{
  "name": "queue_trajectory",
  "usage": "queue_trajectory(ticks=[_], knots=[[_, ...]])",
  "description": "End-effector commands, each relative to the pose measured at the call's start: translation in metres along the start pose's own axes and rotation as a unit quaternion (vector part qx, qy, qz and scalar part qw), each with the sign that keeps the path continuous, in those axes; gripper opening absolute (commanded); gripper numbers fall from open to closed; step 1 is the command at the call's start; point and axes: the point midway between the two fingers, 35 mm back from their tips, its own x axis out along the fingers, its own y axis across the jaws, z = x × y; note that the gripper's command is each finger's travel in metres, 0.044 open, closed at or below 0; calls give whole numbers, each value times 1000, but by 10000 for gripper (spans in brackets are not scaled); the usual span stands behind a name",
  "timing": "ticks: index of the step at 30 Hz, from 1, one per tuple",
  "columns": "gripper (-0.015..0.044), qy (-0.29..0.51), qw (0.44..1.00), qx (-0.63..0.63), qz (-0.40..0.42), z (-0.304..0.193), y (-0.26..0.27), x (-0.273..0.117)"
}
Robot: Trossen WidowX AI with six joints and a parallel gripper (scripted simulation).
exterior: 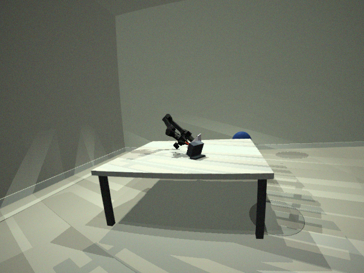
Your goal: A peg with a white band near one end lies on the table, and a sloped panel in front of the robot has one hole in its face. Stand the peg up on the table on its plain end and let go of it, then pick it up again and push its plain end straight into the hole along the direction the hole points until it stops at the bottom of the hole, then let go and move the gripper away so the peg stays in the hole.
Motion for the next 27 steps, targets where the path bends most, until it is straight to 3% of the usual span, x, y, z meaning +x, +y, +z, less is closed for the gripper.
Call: queue_trajectory(ticks=[1, 27], knots=[[0, 1, 1000, 1, 0, 0, 0, 5], [0, 1, 1000, 0, -2, 0, 0, 11]])
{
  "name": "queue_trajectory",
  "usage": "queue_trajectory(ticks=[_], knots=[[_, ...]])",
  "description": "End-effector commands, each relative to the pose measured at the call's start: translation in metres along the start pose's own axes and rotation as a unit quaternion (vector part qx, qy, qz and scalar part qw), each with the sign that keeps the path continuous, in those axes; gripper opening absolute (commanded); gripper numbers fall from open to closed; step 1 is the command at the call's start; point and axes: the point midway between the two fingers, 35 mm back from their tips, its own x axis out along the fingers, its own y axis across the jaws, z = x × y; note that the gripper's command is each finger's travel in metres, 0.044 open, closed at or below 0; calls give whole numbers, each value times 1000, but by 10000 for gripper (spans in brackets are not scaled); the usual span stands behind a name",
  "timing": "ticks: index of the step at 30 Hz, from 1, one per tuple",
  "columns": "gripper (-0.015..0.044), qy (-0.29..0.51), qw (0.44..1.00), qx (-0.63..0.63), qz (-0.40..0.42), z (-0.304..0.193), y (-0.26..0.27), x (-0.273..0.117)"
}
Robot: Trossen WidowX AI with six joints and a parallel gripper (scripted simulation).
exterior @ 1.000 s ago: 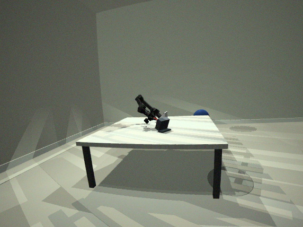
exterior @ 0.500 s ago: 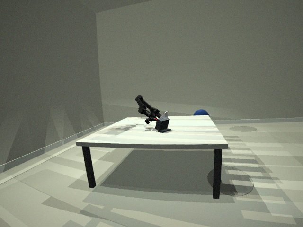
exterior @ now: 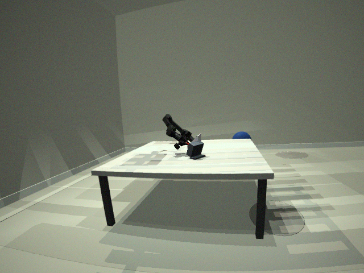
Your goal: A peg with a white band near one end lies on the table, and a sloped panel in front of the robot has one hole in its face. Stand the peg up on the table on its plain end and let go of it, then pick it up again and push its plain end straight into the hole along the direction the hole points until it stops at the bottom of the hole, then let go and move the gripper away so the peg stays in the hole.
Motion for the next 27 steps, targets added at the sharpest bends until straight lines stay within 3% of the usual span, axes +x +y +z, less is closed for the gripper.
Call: queue_trajectory(ticks=[1, 27], knots=[[0, 0, 1000, 0, 0, 0, 0, 3], [0, 0, 1000, 0, 0, -1, 1, 18]])
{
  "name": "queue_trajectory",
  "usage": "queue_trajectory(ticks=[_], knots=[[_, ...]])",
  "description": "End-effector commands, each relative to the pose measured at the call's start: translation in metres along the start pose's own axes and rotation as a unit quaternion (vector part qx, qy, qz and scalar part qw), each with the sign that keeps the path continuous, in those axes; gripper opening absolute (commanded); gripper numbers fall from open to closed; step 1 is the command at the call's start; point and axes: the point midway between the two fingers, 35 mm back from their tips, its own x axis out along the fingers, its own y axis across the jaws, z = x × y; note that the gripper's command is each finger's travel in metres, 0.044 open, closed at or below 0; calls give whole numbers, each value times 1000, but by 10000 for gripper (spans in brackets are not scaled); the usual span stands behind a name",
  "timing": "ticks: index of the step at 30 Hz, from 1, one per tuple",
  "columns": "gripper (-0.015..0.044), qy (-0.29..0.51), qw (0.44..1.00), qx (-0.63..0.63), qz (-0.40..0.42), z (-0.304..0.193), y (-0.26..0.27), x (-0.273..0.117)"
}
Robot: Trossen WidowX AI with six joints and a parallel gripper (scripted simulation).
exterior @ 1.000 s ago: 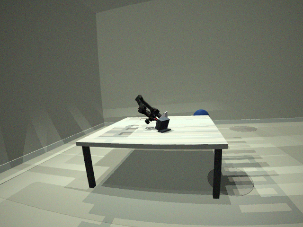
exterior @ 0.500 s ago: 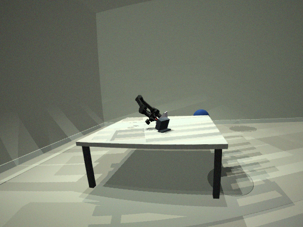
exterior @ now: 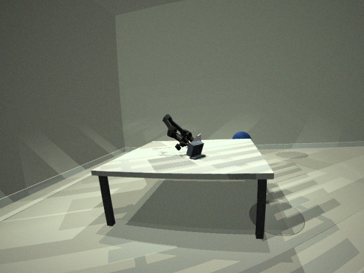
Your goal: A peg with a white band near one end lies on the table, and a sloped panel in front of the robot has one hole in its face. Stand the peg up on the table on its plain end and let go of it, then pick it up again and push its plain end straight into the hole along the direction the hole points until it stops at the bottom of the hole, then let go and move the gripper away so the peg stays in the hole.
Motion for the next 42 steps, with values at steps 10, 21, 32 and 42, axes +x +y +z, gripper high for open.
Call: queue_trajectory(ticks=[10, 21, 32, 42], knots=[[0, 1, 1000, 1, 2, -1, 1, 9], [0, 1, 1000, 1, 2, -1, 1, 16], [0, 0, 1000, 0, 0, 0, 0, 18], [79, 0, 1000, 0, 0, 0, 0, 18]])
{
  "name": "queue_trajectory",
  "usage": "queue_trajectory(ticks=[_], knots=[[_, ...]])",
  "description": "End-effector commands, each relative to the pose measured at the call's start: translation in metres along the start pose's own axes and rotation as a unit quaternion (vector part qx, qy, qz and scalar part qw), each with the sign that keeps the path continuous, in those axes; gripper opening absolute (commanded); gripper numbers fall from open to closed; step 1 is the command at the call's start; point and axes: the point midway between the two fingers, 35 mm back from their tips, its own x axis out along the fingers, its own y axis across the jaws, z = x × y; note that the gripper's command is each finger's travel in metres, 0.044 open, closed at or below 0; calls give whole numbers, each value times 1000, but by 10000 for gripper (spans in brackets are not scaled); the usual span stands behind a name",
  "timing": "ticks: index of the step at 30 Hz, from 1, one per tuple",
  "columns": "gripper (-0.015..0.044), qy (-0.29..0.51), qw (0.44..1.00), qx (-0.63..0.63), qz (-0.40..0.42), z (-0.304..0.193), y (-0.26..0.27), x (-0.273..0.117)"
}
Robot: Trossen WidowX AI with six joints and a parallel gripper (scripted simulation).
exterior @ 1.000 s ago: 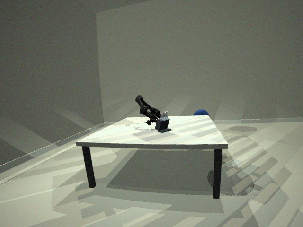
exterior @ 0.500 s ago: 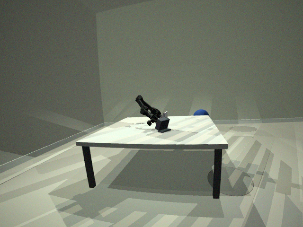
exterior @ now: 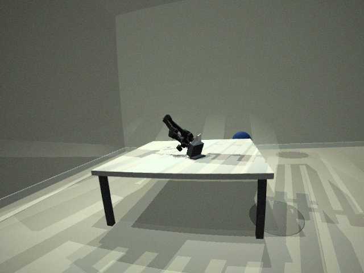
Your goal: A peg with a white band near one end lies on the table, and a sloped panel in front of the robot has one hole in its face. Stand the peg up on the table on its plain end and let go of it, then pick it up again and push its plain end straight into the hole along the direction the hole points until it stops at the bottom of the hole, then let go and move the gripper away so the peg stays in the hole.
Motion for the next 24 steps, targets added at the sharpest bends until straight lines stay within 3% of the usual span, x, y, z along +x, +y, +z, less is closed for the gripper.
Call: queue_trajectory(ticks=[1, 14, 24], knots=[[105, 0, 1000, 0, 0, 0, 0, 0], [440, 0, 1000, 0, 0, 0, 0, -3], [440, 0, 1000, 0, 1, -2, 1, -17]])
